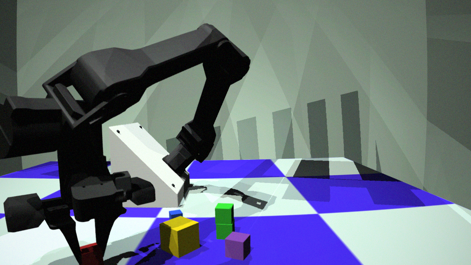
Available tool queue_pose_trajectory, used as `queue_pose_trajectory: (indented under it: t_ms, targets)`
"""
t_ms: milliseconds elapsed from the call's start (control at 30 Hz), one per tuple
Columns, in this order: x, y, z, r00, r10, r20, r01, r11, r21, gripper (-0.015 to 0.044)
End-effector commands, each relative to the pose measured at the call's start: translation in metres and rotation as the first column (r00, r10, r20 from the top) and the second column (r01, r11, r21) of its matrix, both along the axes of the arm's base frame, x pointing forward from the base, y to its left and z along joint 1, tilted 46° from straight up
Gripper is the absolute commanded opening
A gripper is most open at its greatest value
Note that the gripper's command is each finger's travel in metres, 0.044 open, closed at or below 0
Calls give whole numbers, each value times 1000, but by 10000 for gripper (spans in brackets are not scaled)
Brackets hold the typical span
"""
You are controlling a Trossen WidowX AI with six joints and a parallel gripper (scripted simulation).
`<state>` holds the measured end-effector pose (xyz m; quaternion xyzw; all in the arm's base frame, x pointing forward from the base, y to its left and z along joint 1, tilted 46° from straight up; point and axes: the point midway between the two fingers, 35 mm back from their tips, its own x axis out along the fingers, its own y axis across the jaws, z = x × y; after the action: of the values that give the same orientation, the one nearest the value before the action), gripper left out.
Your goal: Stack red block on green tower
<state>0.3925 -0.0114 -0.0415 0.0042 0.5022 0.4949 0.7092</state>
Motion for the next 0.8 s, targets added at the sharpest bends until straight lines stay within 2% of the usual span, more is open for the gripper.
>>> queue_pose_trajectory:
  t_ms: [0,100,767]
  targets:
    - [-1,1,0,1000,0,-3,0,1000,4,52]
    - [-1,-1,2,1000,0,-3,0,1000,4,0]
    - [0,-68,67,1000,0,-4,0,1000,0,0]
